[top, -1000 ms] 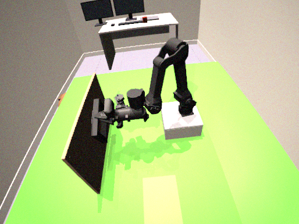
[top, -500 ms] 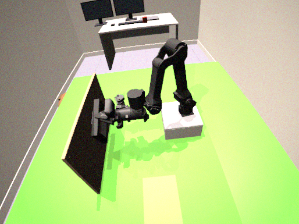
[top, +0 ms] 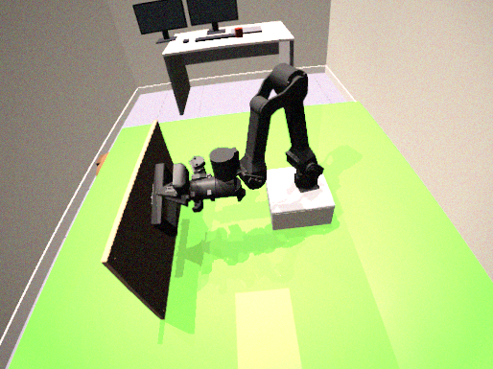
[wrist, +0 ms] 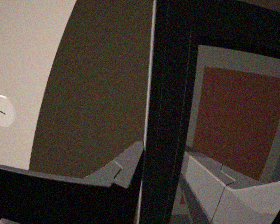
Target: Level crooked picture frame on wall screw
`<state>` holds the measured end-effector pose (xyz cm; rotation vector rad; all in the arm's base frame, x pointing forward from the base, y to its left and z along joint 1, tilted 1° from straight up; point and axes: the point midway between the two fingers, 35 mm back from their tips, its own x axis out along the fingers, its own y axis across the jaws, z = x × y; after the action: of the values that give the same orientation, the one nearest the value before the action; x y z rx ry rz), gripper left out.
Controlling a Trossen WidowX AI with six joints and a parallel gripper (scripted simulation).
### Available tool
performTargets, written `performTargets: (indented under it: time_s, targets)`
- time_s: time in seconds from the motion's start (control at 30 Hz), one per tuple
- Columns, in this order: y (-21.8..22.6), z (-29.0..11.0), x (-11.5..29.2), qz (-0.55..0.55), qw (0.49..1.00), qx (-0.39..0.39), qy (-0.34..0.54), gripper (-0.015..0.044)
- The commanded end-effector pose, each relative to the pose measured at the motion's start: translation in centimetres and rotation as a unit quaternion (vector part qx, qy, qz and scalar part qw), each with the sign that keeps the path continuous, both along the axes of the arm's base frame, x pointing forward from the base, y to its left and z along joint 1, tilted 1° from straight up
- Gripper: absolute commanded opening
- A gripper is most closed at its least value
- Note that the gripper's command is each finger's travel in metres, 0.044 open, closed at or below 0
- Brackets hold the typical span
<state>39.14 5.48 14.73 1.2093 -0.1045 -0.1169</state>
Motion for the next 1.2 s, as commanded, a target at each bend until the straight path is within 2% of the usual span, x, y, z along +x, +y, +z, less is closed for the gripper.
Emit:
performTargets:
  time_s: [0.0, 0.27, 1.17]
  targets:
    - [0.02, 0.09, -0.01, 0.0, 1.0, 0.0, -0.001, 0.0]
    - [-0.02, -0.05, -0.01, 0.0, 1.0, 0.003, 0.0, 0.0]
    - [-0.3, -0.26, 0.01, 0.003, 0.996, 0.085, -0.012, 0.0]
